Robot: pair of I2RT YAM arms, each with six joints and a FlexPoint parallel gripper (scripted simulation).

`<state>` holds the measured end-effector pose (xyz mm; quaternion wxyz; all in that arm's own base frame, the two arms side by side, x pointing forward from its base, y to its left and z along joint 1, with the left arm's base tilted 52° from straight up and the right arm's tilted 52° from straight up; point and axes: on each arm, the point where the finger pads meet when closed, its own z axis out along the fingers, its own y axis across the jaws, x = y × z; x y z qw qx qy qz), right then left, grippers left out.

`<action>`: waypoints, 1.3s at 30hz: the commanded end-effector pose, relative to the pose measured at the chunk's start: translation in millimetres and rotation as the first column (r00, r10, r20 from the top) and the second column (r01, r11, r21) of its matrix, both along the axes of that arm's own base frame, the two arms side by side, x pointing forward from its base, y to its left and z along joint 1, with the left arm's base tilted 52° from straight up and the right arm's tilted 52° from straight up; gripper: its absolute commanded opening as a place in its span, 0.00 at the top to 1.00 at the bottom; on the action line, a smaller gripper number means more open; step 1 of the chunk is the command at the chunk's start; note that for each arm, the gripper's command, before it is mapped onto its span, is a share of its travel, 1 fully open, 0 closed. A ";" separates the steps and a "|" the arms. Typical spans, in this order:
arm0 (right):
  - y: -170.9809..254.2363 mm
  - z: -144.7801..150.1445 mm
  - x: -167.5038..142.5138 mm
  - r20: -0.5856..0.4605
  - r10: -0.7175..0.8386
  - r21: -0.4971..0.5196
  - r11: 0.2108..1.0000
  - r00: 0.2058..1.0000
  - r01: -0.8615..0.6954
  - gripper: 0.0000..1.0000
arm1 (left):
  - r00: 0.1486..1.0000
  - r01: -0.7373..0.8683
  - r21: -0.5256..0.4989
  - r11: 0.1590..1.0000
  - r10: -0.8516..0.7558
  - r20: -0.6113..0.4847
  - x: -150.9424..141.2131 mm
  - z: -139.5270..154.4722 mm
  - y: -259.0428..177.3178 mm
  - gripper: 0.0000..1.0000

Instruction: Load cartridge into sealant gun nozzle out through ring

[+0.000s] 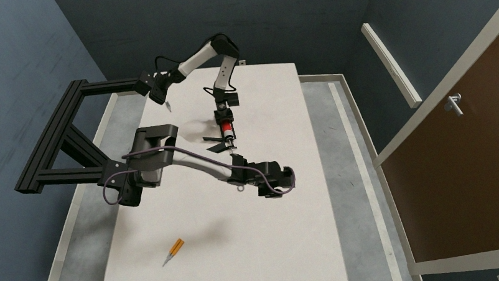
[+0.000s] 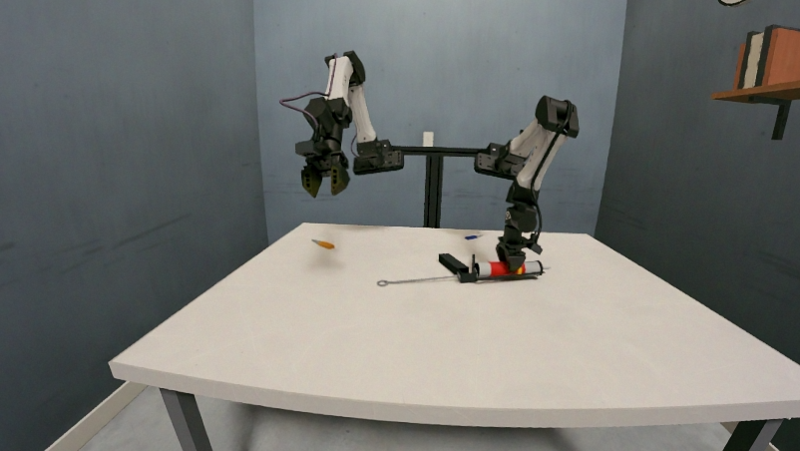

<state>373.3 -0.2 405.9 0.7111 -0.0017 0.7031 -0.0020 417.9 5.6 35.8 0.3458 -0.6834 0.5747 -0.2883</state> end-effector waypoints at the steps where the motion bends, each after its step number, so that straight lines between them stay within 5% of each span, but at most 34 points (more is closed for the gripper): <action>1: 3.0 21.5 -11.5 0.057 0.012 0.003 1.000 0.998 -0.012 0.48 | 0.999 0.007 -0.003 1.000 -0.007 0.035 0.4 10.0 2.1 1.00; 27: 3.0 21.5 -11.5 0.057 0.012 0.003 1.000 0.998 -0.012 0.48 | 0.998 -0.047 0.051 0.998 0.049 -0.040 2.0 -8.7 -3.9 1.00; 39: 3.0 21.5 -11.5 0.057 0.012 0.003 1.000 0.998 -0.012 0.48 | 1.000 -0.029 0.051 0.998 0.029 -0.002 2.3 5.4 -6.4 1.00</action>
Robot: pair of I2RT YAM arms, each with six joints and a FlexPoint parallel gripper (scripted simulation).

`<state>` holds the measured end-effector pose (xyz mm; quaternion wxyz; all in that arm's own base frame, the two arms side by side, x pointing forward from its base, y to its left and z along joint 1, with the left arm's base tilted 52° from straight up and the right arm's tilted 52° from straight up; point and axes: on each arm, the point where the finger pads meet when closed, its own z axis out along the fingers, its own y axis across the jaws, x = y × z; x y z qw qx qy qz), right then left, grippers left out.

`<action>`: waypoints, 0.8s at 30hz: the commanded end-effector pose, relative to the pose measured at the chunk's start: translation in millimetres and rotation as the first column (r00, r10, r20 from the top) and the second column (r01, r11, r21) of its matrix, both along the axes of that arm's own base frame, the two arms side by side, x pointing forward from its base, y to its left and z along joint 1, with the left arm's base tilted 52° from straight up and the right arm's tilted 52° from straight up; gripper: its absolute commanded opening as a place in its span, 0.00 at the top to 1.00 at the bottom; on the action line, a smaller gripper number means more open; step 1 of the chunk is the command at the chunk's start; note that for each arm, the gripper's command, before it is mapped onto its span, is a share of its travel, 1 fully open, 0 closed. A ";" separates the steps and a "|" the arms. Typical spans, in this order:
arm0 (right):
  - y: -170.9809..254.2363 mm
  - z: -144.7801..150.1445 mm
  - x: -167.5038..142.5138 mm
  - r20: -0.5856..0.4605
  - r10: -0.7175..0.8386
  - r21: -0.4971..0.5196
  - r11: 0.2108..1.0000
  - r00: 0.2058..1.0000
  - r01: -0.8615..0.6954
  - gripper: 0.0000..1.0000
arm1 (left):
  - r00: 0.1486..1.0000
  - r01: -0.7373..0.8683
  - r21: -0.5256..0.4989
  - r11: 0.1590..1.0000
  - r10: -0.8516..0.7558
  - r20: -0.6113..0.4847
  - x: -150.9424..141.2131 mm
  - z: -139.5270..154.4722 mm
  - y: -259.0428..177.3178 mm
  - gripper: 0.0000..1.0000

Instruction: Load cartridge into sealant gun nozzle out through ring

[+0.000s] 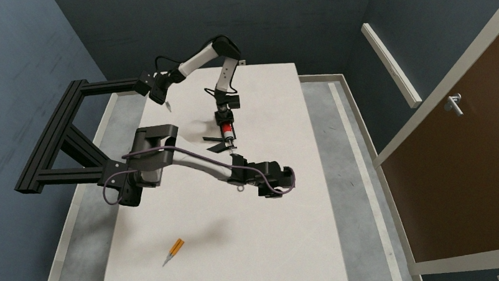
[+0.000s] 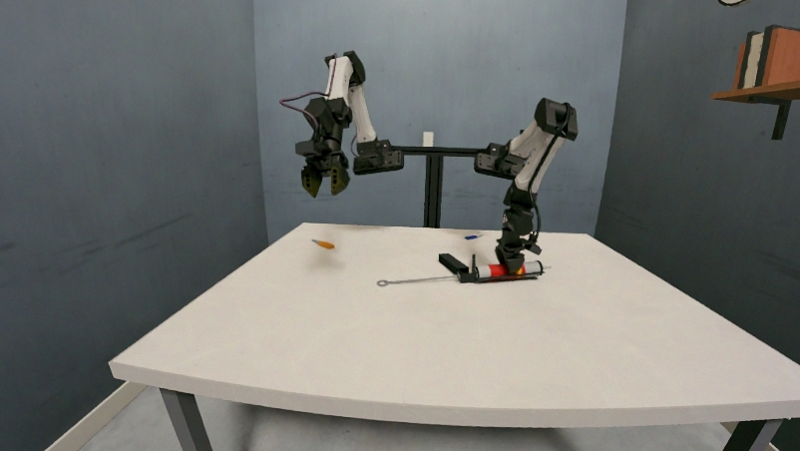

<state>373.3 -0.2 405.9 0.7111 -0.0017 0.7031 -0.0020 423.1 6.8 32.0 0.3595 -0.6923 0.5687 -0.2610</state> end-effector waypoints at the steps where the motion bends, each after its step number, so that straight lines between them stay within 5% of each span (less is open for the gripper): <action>1: 3.0 21.5 -11.5 0.057 0.012 0.003 1.000 0.998 -0.012 0.48 | 1.000 0.021 0.010 1.000 -0.021 0.019 -2.8 9.3 -8.1 1.00; 24: 3.0 21.5 -11.5 0.057 0.012 0.003 1.000 0.998 -0.012 0.48 | 1.000 0.001 0.006 1.000 -0.001 0.026 -2.6 11.1 8.4 1.00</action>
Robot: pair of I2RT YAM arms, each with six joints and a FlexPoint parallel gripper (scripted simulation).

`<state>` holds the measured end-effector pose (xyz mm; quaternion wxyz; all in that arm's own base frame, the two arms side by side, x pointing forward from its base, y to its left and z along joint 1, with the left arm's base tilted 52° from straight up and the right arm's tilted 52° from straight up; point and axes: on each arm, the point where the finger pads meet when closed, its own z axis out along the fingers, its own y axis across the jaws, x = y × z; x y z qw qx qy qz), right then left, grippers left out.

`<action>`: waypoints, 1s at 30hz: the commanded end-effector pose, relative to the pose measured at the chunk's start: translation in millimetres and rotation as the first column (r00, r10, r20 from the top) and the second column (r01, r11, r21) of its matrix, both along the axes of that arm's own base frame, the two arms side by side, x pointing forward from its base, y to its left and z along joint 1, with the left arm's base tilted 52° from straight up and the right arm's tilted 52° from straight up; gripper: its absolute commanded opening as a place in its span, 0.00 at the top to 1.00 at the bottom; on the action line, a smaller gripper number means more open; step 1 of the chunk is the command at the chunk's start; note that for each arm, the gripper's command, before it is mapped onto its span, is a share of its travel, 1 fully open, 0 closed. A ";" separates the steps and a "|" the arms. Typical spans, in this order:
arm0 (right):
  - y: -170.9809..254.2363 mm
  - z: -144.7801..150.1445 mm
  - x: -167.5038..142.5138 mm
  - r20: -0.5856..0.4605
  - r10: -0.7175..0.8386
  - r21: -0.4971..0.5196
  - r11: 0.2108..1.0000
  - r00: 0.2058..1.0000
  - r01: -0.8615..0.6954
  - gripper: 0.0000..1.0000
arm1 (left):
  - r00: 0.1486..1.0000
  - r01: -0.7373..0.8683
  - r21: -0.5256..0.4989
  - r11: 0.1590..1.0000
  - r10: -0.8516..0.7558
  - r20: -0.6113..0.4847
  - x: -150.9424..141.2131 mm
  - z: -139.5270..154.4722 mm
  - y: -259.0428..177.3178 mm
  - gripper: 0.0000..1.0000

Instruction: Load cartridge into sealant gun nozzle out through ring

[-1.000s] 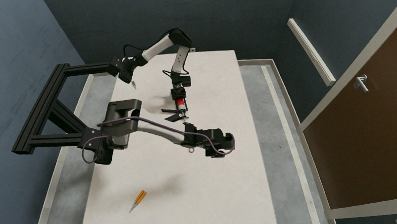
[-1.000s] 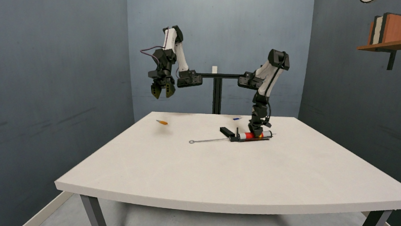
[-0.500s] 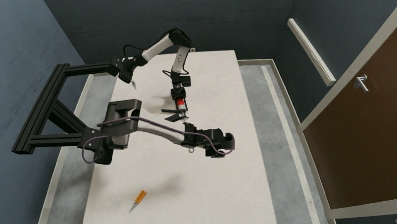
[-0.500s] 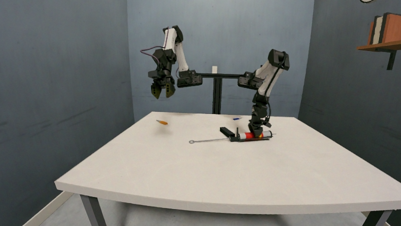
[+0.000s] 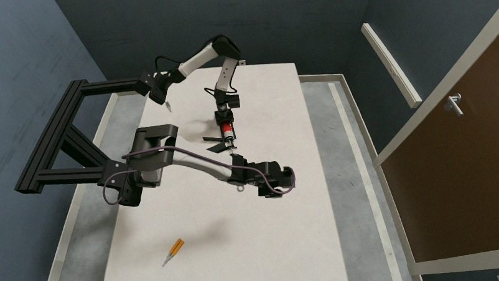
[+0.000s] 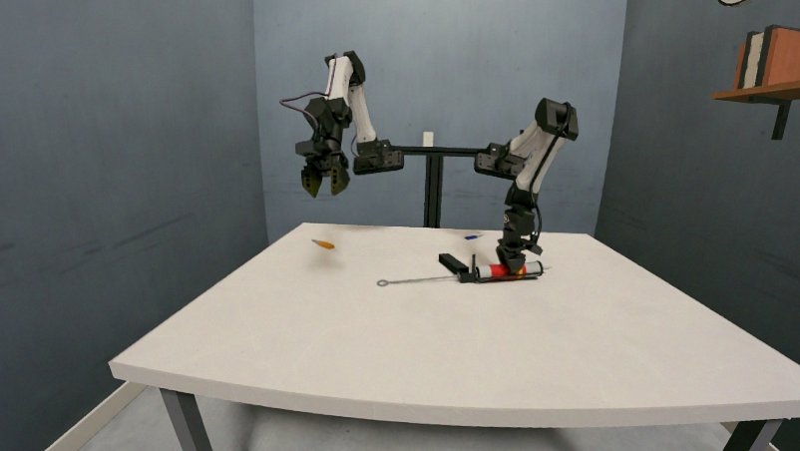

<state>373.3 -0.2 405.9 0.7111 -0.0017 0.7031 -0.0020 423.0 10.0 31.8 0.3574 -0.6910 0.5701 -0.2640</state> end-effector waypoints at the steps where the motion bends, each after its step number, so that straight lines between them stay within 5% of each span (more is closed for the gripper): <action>1: 3.0 21.5 -11.5 0.057 0.012 0.003 1.000 0.998 -0.012 0.48 | 1.000 -0.006 0.010 1.000 0.005 0.025 -2.6 11.3 5.2 1.00; 12: 3.0 21.5 -11.5 0.057 0.012 0.003 1.000 0.998 -0.012 0.48 | 0.999 0.045 -0.023 0.999 -0.044 0.006 1.7 -6.2 -0.5 1.00; 30: 3.0 21.5 -11.5 0.057 0.012 0.003 1.000 0.998 -0.012 0.48 | 0.998 0.043 -0.016 0.999 -0.043 0.050 3.9 5.5 2.4 1.00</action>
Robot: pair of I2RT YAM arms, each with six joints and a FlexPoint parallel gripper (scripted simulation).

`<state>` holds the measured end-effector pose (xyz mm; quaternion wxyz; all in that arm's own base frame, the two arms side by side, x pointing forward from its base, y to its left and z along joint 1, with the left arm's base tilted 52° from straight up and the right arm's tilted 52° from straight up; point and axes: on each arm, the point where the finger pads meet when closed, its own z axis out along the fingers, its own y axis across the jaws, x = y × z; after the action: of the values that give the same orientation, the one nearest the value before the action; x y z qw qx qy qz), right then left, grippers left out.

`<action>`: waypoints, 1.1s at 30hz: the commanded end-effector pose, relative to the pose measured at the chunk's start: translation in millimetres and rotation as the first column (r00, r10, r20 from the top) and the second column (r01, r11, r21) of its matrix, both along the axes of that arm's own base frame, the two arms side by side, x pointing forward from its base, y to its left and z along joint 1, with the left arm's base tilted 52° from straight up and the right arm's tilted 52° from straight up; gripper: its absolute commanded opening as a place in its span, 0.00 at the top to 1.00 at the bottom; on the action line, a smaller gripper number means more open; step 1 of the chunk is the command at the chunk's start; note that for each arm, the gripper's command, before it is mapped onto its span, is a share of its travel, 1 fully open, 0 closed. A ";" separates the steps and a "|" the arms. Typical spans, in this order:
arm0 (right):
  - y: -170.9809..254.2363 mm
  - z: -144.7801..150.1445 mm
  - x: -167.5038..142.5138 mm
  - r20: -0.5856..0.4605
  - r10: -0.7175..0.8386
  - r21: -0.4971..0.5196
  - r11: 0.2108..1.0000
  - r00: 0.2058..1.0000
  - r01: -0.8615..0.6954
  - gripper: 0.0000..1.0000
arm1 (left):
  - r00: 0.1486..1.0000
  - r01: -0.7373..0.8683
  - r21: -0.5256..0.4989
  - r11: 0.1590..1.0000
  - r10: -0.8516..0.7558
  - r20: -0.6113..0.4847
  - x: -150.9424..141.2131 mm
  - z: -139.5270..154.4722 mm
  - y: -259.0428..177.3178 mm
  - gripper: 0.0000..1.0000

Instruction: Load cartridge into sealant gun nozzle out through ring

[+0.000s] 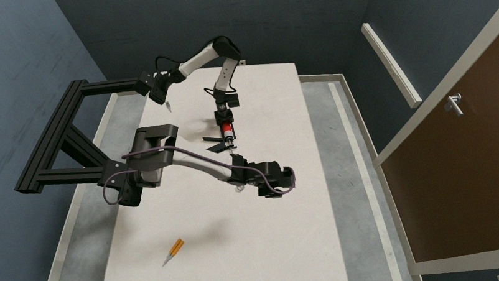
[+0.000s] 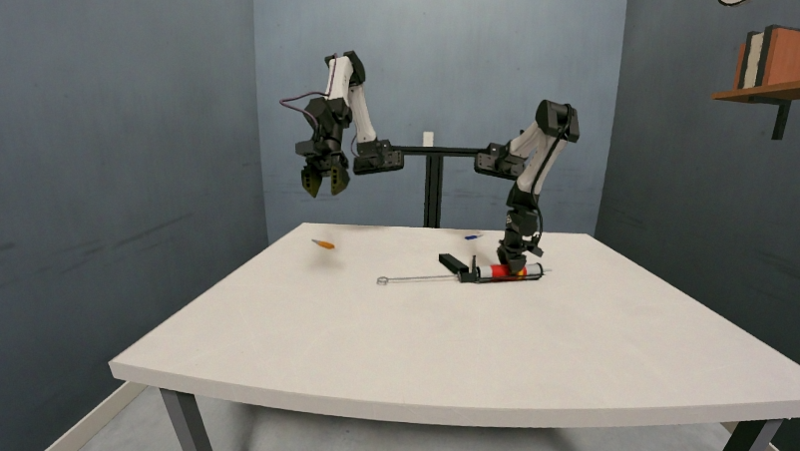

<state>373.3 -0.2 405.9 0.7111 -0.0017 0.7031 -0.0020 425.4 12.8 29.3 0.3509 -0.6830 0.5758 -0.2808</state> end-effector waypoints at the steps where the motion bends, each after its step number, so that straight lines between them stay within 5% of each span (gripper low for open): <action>1: 3.0 21.5 -11.5 0.057 0.012 0.003 1.000 0.998 -0.012 0.48 | 1.000 0.008 0.000 1.000 -0.008 0.030 0.7 7.1 1.4 1.00; 33: 3.0 21.5 -11.5 0.057 0.012 0.003 1.000 0.998 -0.012 0.48 | 0.999 -0.017 0.021 1.000 0.016 0.038 -0.5 11.7 7.4 1.00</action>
<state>373.3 -0.2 405.9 0.7111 -0.0017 0.7031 -0.0020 425.5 13.3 29.4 0.3505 -0.6821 0.5762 -0.2827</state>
